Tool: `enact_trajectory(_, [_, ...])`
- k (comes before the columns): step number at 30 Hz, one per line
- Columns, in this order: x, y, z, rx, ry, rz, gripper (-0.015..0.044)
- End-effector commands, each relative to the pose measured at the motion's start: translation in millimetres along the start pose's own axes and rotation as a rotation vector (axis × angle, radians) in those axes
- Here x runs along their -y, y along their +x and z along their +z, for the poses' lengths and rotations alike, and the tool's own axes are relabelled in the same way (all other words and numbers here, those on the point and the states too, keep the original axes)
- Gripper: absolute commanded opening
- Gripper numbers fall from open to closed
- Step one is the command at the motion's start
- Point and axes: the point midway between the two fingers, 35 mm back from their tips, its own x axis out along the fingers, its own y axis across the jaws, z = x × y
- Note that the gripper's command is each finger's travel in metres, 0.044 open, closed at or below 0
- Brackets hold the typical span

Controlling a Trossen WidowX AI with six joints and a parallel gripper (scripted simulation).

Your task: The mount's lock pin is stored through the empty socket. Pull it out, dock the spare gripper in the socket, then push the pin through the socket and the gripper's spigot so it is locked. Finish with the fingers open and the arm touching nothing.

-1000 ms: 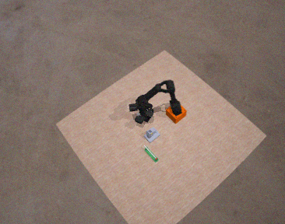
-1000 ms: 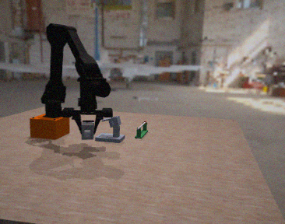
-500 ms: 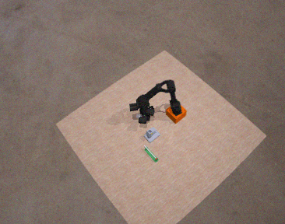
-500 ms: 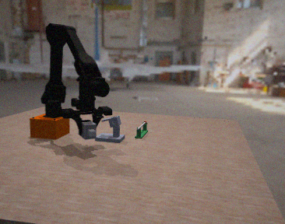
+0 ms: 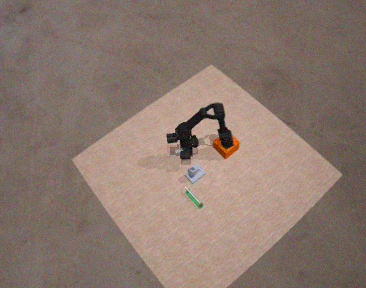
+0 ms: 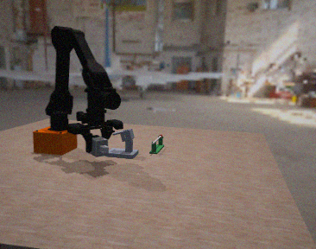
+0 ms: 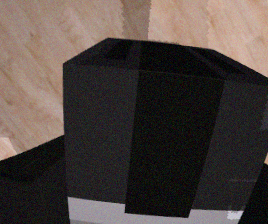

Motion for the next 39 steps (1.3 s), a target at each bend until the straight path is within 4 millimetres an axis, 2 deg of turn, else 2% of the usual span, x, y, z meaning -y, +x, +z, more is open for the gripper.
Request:
enact_trajectory(1, [-1.0,13.0,0.2,-0.001,-0.018,0.005,0.0])
enact_trajectory(4, [-1.2,23.3,0.8,-0.001,-0.028,0.005,0.0])
enact_trajectory(18, [-1.3,38.7,1.5,-0.001,-0.029,0.005,0.0])
enact_trajectory(34, [-0.7,36.1,2.6,0.007,-0.024,0.001,0.042])
enact_trajectory(35, [-0.7,36.1,2.6,0.007,-0.024,0.001,0.044])
enact_trajectory(39, [-0.7,31.5,2.8,0.008,-0.024,0.001,0.044])
